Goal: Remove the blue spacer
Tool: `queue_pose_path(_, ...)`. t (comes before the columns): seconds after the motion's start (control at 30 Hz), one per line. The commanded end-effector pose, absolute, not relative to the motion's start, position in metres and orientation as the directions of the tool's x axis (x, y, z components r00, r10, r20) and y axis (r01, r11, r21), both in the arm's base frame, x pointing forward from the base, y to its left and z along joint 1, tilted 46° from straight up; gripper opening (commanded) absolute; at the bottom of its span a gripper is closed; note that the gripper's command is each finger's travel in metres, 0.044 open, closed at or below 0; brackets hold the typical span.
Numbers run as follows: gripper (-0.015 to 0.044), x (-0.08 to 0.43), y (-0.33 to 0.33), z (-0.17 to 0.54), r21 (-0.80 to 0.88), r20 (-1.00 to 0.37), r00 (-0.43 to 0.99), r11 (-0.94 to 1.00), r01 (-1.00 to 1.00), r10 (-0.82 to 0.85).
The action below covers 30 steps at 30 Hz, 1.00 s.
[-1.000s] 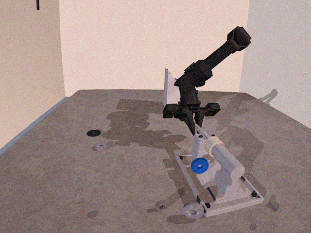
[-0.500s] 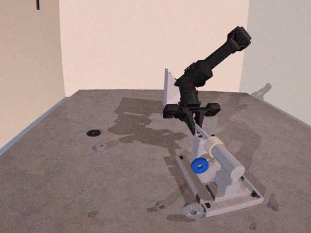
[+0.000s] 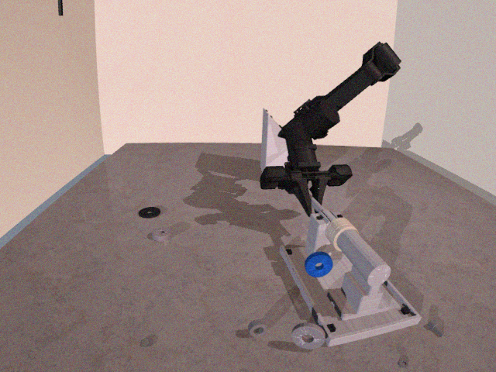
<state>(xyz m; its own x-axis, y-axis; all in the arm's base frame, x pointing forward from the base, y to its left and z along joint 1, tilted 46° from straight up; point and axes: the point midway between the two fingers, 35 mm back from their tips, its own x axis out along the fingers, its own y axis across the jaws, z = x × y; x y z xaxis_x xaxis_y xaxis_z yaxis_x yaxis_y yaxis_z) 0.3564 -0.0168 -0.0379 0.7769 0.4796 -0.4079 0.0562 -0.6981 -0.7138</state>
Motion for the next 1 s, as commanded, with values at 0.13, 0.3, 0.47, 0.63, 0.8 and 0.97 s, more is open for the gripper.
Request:
queue_pose_path(0.13,0.0,0.3606,-0.0179,-0.0359,-0.711,-0.402,0.781,-0.7,0.062,0.477)
queue_pose_path(0.3,0.0,0.3611,-0.0179,-0.0358,-0.711,-0.402,0.781,-0.7,0.062,0.477)
queue_pose_path(0.47,0.0,0.3616,-0.0179,-0.0357,-0.711,-0.402,0.781,-0.7,0.062,0.477)
queue_pose_path(0.63,0.0,0.3621,-0.018,-0.0356,-0.711,-0.402,0.781,-0.7,0.062,0.477)
queue_pose_path(0.8,0.0,0.3626,-0.018,-0.0356,-0.711,-0.402,0.781,-0.7,0.062,0.477)
queue_pose_path(0.97,0.0,0.3632,-0.018,-0.0355,-0.711,-0.402,0.781,-0.7,0.062,0.477)
